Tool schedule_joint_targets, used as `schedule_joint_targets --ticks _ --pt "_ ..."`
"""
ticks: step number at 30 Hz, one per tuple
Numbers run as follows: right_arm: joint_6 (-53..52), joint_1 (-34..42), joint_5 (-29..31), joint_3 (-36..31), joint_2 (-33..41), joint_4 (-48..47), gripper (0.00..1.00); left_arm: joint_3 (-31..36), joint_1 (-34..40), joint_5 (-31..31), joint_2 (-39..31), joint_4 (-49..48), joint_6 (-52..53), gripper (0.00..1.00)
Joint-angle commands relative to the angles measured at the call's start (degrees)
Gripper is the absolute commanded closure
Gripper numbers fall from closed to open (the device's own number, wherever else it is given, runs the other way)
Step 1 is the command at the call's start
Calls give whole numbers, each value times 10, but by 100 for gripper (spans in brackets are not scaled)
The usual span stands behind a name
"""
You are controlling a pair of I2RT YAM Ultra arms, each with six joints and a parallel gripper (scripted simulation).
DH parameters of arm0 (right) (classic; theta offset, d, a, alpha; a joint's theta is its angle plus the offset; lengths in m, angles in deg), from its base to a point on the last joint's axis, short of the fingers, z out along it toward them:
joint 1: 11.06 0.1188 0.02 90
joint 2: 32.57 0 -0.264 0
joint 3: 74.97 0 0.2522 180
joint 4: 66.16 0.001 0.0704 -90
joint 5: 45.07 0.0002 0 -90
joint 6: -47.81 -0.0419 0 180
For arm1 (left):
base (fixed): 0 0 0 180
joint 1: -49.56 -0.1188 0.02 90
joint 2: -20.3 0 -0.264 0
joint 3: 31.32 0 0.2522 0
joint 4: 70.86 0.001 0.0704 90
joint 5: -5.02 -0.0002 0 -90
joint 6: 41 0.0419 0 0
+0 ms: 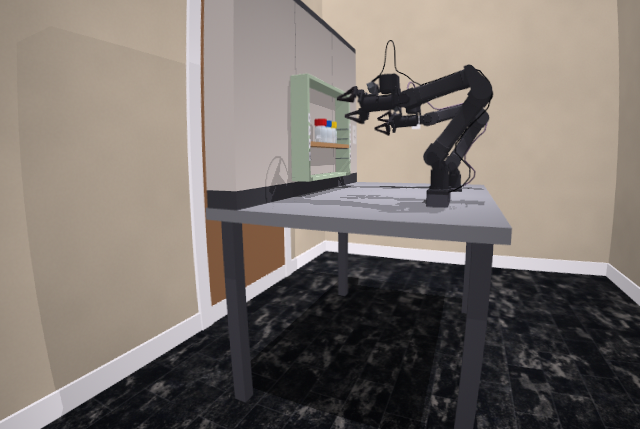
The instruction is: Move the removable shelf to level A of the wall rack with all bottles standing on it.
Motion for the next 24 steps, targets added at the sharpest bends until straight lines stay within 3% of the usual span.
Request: schedule_joint_targets --ticks 1,24 --pt "31 9 12 -17 16 -20 0 16 8 10 -16 -16 31 0" --pt "163 43 48 -70 16 -73 0 87 33 35 -33 -71 163 0"
